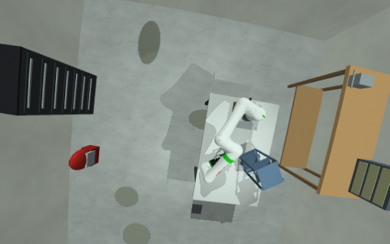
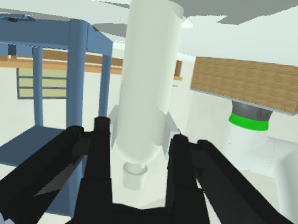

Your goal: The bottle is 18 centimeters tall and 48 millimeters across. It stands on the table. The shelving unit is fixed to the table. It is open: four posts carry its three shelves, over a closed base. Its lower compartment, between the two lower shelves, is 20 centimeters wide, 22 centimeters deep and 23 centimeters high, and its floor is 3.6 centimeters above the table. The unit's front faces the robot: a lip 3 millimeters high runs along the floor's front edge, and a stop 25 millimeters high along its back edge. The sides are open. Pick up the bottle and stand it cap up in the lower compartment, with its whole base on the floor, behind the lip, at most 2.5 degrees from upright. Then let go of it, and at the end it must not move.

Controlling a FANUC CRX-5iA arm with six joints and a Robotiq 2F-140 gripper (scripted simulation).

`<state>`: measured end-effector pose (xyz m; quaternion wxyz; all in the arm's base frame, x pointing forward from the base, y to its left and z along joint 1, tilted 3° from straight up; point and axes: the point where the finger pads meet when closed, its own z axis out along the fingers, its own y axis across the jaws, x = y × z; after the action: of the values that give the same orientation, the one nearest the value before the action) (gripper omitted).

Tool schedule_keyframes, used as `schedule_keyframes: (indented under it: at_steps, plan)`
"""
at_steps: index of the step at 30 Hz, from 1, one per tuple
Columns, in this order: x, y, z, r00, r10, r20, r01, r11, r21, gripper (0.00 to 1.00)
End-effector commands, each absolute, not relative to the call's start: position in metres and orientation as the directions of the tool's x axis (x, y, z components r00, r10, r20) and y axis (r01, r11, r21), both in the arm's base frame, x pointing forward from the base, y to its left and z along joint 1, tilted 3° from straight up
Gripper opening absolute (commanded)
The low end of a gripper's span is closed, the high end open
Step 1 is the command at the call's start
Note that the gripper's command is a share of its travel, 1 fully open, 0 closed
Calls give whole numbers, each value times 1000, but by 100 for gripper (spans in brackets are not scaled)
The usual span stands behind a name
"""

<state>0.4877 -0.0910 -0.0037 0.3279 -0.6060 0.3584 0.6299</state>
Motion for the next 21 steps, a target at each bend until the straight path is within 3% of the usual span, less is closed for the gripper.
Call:
schedule_keyframes:
  at_steps: [1, 21]
  plan:
    - [488, -91, -4, -50, -21, -999, -848, -528, 54, 0]
    - [488, -91, 5, -50, -21, -999, -848, -528, 54, 0]
